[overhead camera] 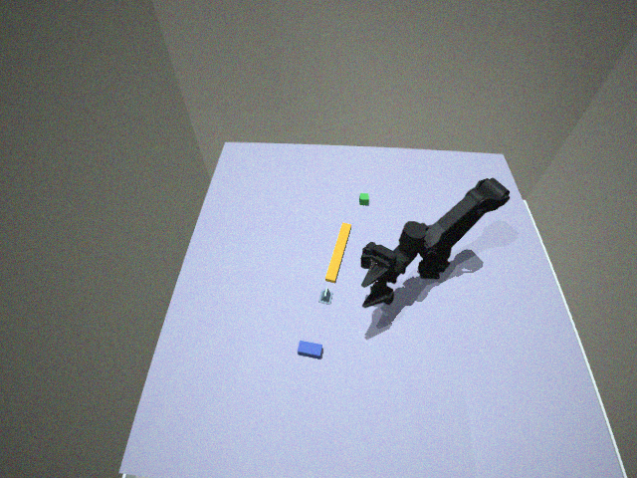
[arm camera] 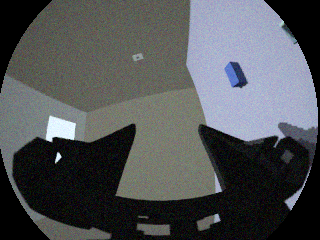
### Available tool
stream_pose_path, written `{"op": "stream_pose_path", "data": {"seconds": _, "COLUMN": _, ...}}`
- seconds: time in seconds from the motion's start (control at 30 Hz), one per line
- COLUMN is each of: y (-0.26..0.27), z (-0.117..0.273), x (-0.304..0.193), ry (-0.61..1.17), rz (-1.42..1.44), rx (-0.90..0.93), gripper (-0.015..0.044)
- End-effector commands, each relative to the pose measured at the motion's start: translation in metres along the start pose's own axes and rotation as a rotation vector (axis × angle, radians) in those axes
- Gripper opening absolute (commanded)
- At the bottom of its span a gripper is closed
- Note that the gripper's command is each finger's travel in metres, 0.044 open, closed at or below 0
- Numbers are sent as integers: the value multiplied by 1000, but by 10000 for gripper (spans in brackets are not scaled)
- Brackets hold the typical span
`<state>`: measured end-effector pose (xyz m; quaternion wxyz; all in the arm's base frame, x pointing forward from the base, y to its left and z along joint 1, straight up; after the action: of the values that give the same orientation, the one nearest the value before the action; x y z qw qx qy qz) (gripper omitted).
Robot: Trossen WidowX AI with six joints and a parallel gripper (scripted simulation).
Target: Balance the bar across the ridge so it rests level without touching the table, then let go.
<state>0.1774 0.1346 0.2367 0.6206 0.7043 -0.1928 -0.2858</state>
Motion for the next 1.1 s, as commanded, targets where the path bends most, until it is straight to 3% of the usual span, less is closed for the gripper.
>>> {"op": "stream_pose_path", "data": {"seconds": 0.0, "y": 0, "z": 0, "x": 0, "ry": -2, "rz": 4, "rx": -2, "gripper": 374}}
{"op": "stream_pose_path", "data": {"seconds": 0.1, "y": 0, "z": -3, "x": 6, "ry": -30, "rz": 65, "rx": -30, "gripper": 315}}
{"op": "stream_pose_path", "data": {"seconds": 1.07, "y": 3, "z": -20, "x": 80, "ry": -195, "rz": 772, "rx": -498, "gripper": 315}}
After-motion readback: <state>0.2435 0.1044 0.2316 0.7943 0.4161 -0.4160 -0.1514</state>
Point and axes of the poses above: the point midway between the two fingers, 35 mm back from their tips, its own z axis back along the fingers, its own y axis across the jaws, x = y × z, the point moved 9 cm from there along z, back along the fingers, and after that the axes turned 2 degrees about z, right-handed, at the moved point
